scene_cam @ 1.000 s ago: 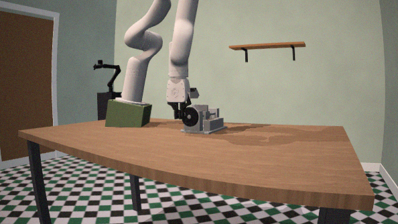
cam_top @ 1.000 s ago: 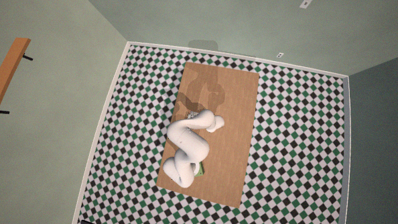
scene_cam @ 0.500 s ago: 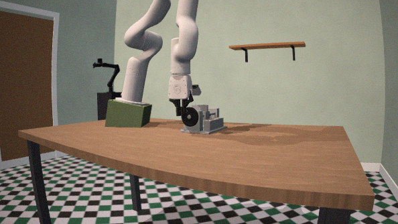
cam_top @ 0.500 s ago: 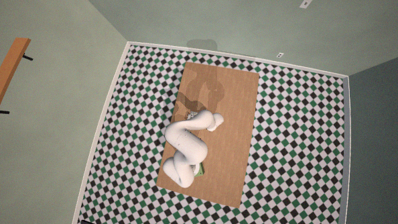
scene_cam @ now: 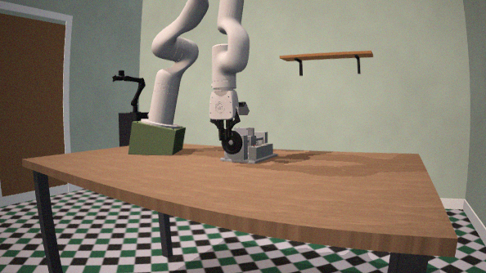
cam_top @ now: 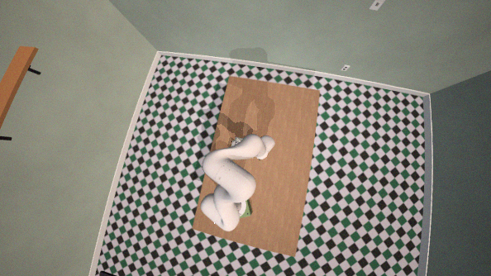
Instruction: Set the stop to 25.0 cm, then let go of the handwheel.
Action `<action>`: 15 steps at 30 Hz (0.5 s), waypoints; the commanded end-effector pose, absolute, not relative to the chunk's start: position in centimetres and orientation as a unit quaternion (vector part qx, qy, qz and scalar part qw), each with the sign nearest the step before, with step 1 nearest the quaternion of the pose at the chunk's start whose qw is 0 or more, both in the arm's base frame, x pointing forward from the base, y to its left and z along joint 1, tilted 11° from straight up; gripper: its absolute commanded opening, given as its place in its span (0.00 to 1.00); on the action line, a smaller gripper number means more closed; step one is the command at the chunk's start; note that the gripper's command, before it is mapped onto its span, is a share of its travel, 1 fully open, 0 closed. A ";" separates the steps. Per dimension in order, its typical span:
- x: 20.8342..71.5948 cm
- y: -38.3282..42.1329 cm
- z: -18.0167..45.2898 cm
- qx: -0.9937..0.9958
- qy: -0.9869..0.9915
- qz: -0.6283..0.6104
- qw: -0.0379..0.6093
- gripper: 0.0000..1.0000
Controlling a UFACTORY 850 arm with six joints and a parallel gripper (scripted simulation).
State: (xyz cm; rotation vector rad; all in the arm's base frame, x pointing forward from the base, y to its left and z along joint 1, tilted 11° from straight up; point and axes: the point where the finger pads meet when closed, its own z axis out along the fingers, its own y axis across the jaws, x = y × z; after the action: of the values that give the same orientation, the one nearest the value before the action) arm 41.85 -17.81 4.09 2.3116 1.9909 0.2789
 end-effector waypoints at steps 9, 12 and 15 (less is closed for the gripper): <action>43.5 -18.0 4.0 0.754 0.650 0.089 0.033 0.06; 44.4 -18.1 3.4 0.754 0.650 0.089 0.033 0.06; 44.8 -18.1 3.0 0.754 0.650 0.089 0.033 0.06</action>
State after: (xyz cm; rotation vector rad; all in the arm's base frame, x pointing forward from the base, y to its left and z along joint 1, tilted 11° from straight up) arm 44.22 -18.09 3.54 2.3139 1.9938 0.2809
